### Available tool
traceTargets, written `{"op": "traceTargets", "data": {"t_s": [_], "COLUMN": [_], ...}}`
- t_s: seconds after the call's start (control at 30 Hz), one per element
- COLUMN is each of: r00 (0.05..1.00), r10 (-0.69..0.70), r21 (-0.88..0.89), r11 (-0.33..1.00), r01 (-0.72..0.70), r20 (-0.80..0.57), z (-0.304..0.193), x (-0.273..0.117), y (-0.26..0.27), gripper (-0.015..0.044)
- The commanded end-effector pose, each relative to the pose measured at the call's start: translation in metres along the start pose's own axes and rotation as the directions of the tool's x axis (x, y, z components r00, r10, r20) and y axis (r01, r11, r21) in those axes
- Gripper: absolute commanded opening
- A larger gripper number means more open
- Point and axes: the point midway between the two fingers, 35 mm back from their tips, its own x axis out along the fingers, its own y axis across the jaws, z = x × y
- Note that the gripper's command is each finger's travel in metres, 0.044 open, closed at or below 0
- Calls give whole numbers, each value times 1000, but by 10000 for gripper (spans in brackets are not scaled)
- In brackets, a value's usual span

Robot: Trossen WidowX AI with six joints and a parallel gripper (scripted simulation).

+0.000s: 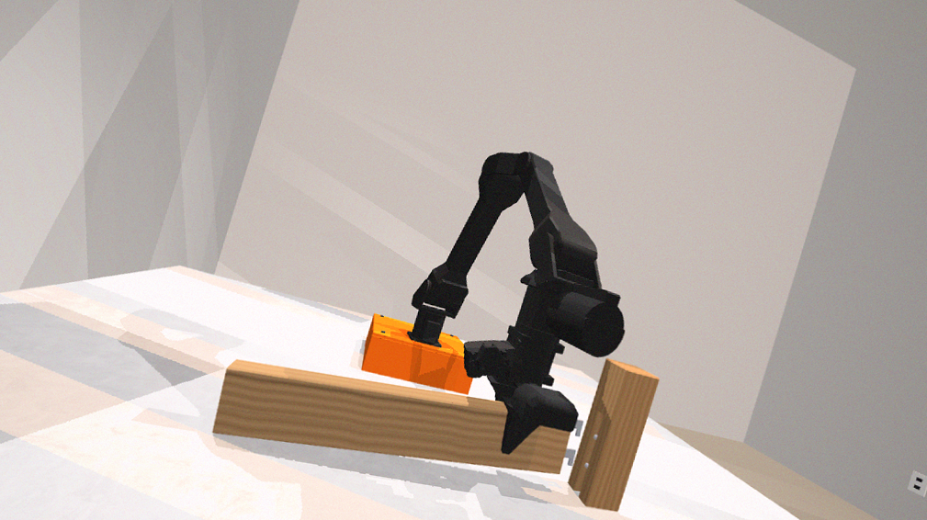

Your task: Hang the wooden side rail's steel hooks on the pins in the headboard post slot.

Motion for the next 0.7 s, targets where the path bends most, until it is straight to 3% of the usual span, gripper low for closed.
{"op": "traceTargets", "data": {"t_s": [0.0, 0.67], "r00": [1000, 1000], "r10": [12, 12], "r21": [8, 8], "r11": [1000, 1000], "r01": [-12, -12], "r20": [1, 1], "z": [0, 0], "x": [-5, -9], "y": [2, 2], "gripper": [0, 0]}}
